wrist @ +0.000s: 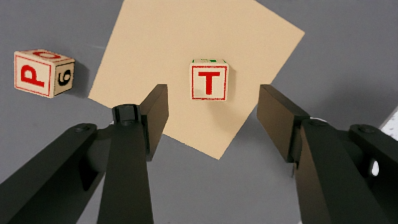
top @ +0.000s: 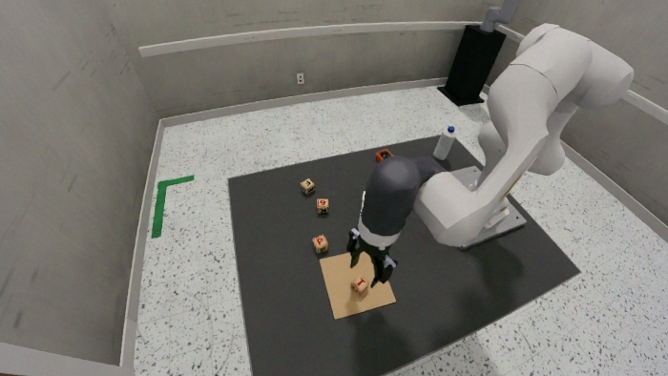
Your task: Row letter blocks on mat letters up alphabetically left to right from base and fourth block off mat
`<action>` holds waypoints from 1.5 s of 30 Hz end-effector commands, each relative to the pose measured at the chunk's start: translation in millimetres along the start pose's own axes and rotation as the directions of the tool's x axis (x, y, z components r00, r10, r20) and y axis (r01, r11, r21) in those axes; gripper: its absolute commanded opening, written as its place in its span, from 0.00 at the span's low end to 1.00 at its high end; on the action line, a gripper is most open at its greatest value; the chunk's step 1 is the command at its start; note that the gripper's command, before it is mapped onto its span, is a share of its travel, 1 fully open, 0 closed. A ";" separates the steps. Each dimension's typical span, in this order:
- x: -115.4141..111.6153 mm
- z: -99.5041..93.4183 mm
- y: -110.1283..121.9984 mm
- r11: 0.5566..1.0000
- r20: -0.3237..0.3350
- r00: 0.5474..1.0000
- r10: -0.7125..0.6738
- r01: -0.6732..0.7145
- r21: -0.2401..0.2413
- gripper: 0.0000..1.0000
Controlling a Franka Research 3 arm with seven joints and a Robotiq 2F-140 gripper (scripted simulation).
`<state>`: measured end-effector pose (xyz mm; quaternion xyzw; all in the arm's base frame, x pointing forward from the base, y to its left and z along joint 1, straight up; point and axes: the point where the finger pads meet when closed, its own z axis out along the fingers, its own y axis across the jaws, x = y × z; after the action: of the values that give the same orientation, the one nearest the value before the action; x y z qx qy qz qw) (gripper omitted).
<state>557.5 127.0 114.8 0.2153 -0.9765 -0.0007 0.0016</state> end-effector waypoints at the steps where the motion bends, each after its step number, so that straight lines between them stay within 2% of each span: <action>1: -0.4 0.5 -1.1 1.000 0.002 1.000 0.005 -0.005 0.003 0.53; 14: -0.5 8.9 -1.1 1.000 0.002 1.000 0.005 -0.005 0.003 0.53; 45: -0.8 48.3 -1.3 1.000 0.002 1.000 0.005 -0.005 0.003 0.53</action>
<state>556.6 125.3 69.3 0.2093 -0.9778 0.0013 0.0037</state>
